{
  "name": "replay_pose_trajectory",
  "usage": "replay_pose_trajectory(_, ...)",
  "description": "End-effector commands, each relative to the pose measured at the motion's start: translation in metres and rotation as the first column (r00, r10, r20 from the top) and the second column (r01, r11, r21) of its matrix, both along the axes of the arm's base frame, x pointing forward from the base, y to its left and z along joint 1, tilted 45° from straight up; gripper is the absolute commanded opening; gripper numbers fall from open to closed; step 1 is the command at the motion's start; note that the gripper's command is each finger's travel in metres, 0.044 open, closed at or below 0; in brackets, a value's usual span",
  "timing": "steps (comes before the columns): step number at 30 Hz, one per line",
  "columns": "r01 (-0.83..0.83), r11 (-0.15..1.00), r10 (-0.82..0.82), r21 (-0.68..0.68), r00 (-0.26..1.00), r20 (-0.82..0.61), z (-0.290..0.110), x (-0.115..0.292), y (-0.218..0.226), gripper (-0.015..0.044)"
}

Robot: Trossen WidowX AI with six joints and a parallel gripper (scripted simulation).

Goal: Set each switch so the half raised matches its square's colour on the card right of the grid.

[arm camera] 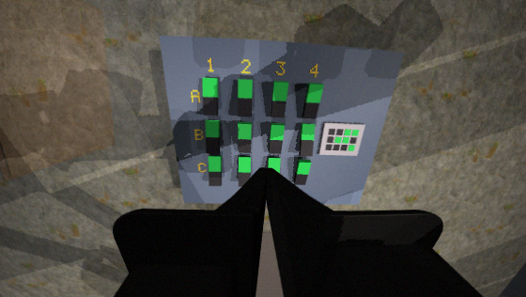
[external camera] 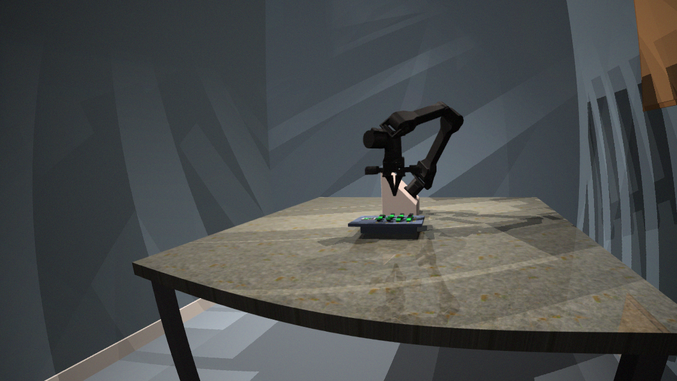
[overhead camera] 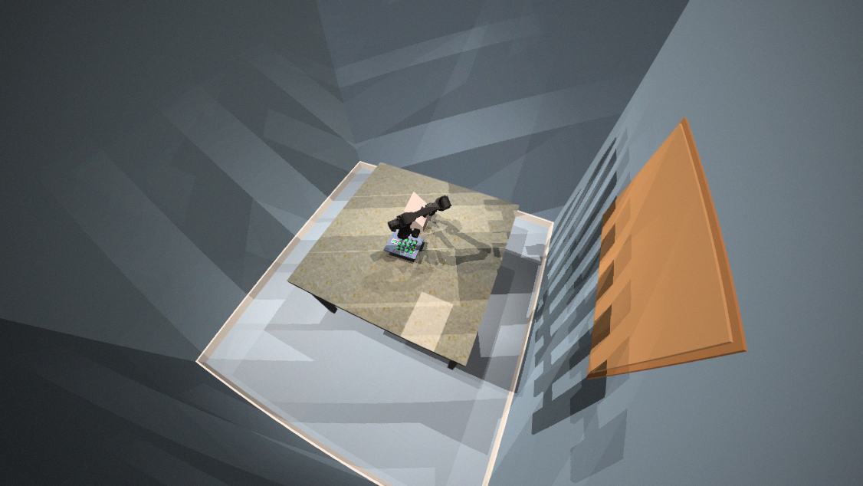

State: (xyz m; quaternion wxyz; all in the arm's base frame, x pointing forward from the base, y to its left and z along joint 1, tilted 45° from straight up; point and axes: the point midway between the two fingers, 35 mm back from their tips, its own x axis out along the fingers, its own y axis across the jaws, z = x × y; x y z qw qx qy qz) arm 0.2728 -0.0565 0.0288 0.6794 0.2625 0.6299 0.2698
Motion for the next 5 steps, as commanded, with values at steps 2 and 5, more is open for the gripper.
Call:
replay_pose_trajectory(2,0.006,1.000,-0.006,0.000,1.000,0.005,0.0027,0.0017,-0.0003,0.0000)
replay_pose_trajectory(5,0.006,1.000,-0.006,0.000,1.000,0.005,0.0027,0.0017,-0.0003,0.0000)
